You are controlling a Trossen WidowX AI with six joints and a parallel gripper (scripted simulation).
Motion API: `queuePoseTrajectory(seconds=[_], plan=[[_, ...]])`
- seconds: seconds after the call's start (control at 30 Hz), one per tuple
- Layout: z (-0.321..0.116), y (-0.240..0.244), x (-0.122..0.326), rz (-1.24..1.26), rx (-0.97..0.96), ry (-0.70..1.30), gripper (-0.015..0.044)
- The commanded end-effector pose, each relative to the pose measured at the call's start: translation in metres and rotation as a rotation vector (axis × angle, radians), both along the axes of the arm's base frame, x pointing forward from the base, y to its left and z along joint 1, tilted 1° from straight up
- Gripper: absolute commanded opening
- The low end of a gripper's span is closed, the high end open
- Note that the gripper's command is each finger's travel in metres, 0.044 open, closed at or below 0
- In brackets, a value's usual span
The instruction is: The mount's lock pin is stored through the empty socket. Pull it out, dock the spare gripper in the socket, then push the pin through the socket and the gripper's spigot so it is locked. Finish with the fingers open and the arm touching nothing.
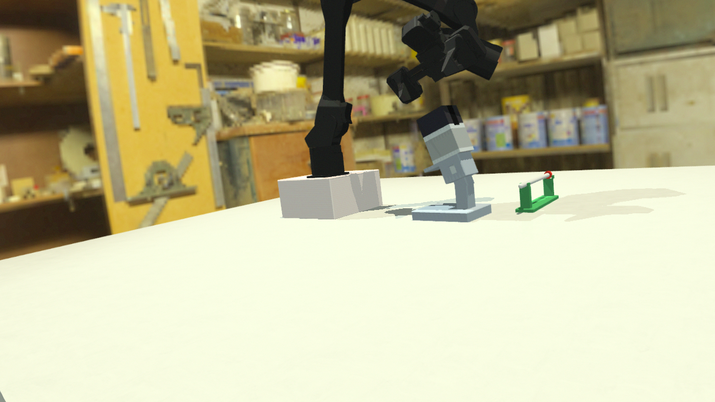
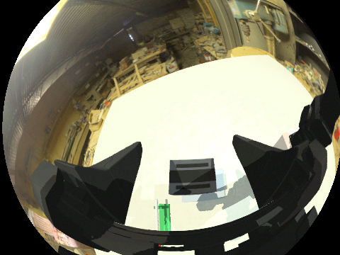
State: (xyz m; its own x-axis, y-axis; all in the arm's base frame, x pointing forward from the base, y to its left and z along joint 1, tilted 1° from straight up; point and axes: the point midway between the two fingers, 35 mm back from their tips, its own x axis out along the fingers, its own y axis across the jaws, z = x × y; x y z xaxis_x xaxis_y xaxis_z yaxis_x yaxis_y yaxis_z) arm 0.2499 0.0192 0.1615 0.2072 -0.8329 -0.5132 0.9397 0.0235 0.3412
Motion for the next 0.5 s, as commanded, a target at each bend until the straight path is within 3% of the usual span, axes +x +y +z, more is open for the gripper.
queuePoseTrajectory(seconds=[0.0, 0.47], plan=[[0.009, -0.002, 0.0, 0.02, 0.007, -0.005, 0.044], [0.023, -0.004, -0.002, 0.048, 0.034, -0.019, 0.044]])
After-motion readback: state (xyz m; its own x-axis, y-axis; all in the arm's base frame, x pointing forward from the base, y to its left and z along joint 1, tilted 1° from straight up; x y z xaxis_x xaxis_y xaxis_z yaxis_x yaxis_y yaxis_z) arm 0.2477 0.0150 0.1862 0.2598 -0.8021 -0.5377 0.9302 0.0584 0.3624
